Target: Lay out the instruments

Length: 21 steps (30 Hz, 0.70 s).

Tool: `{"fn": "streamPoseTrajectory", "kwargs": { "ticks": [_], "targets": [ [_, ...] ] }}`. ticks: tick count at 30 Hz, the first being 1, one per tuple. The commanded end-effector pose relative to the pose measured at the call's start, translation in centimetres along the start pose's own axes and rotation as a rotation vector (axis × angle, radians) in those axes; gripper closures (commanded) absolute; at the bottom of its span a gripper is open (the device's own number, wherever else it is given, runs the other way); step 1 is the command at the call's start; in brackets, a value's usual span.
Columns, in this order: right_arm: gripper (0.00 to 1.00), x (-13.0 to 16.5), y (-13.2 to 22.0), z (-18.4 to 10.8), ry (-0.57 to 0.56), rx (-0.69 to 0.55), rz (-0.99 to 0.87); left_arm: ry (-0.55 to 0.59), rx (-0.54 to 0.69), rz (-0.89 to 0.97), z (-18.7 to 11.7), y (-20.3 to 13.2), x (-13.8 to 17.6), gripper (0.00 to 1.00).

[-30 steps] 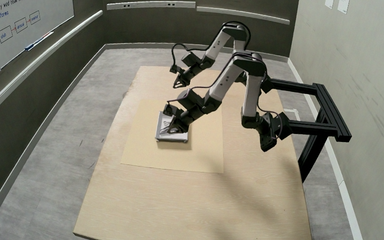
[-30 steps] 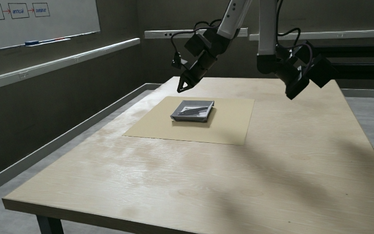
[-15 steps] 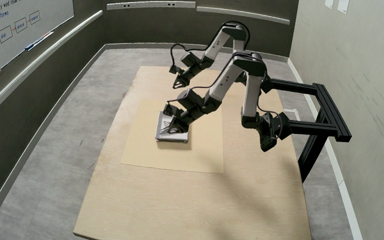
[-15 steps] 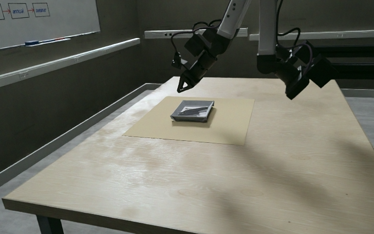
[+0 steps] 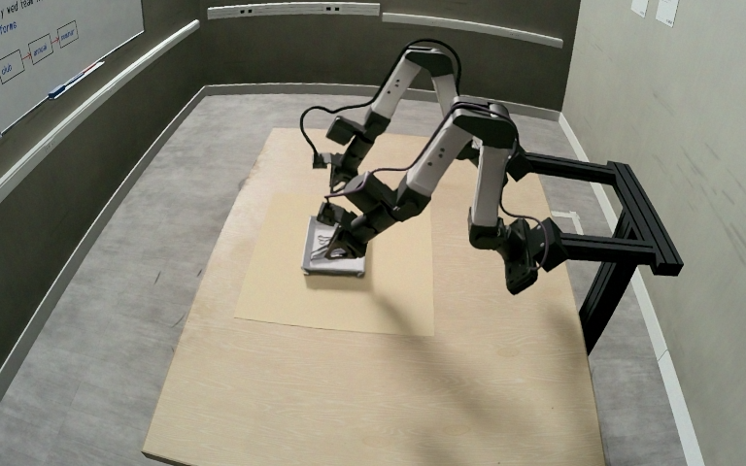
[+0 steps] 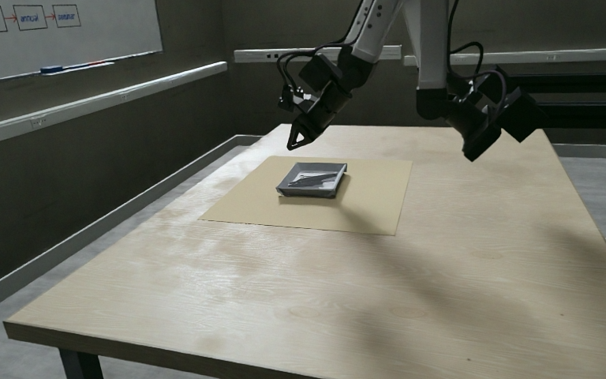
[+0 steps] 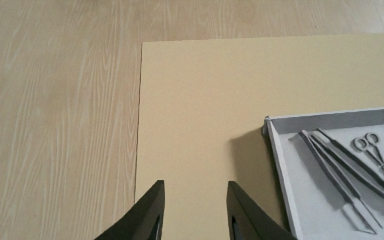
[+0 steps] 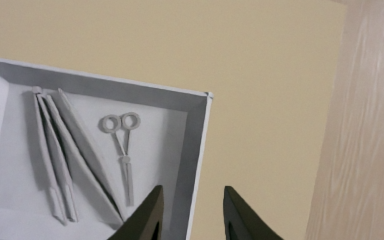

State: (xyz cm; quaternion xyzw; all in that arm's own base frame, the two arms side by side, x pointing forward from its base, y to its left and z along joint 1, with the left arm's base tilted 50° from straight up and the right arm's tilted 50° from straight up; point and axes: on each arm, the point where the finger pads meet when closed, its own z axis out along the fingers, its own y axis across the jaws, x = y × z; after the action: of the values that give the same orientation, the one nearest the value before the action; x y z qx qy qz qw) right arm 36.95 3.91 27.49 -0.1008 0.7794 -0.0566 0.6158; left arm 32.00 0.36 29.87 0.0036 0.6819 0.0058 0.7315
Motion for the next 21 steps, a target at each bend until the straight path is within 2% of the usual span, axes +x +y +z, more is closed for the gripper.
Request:
{"fn": "streamPoseTrajectory", "kwargs": {
  "ticks": [1, 5, 6, 10, 17, 21],
  "targets": [
    [0.69, 1.7, 1.4, 1.7, 0.151, -0.011, -0.095, -0.016, -0.002, 0.0, -0.1, 0.1, -0.6, 0.67],
    [0.69, 2.8, 3.5, 3.0, 0.287, -0.048, -0.24, -0.016, -0.002, 0.0, -0.1, 0.1, -0.6, 0.67],
    [0.69, 1.9, 3.1, 2.8, 0.248, -0.036, -0.204, -0.016, -0.002, 0.0, -0.1, 0.1, -0.6, 0.67],
    [0.69, 2.1, 4.3, 3.5, 0.268, -0.064, -0.23, -0.016, -0.002, 0.0, -0.1, 0.1, -0.6, 0.67],
    [0.69, 4.2, 8.4, 4.8, 0.476, -0.143, -0.508, -0.016, -0.002, 0.0, -0.1, 0.1, -0.6, 0.67],
    [0.69, 3.9, 9.9, 5.4, 0.489, -0.165, -0.549, -0.016, -0.002, 0.0, -0.1, 0.1, -0.6, 0.67]
  ]
}}
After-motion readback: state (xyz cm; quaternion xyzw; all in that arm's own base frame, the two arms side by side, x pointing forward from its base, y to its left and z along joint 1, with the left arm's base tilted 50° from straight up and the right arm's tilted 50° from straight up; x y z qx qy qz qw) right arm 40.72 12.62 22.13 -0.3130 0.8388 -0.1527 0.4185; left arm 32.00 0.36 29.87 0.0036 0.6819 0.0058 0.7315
